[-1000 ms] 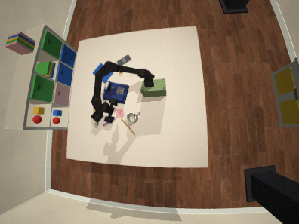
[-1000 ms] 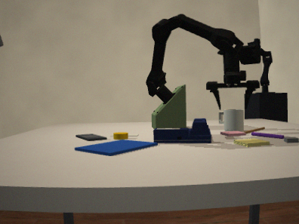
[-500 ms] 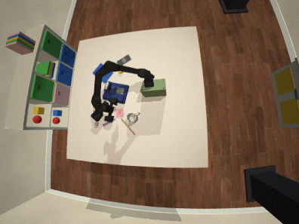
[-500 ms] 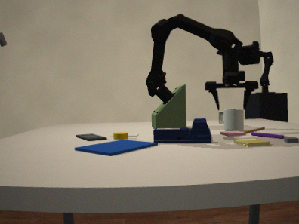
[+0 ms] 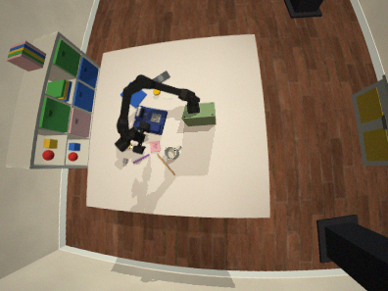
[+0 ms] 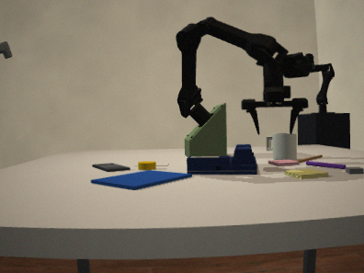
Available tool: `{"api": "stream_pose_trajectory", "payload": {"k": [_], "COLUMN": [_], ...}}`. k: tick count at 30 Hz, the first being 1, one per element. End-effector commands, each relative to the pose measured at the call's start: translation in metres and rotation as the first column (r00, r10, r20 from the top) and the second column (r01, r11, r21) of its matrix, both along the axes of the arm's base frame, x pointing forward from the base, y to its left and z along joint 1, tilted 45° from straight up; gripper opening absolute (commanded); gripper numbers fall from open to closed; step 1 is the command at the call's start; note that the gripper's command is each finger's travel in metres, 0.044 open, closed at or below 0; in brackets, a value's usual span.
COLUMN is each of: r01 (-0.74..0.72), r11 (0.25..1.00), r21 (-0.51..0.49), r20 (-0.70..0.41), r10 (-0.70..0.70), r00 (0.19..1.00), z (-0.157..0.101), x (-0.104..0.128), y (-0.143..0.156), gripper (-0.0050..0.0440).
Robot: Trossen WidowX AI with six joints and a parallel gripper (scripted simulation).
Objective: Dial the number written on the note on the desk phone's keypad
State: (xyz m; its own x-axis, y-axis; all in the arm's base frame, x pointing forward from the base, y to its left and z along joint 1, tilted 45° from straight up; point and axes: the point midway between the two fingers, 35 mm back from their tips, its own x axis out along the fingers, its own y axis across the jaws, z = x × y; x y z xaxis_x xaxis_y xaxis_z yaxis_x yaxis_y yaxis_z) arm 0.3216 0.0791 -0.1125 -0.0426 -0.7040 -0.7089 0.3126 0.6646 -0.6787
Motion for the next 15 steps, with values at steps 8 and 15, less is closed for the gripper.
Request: {"api": "stream_pose_trajectory", "payload": {"k": [8, 15], "r01": [-0.004, -0.004], "r11": [1.000, 1.000], "r21": [0.000, 0.001], "r20": [-0.003, -0.003], "r10": [0.004, 0.004], "r00": [1.000, 1.000], "z": [0.001, -0.008], "x": [0.000, -0.047], "y": [-0.001, 0.012], "gripper": [0.0440, 0.0440]}}
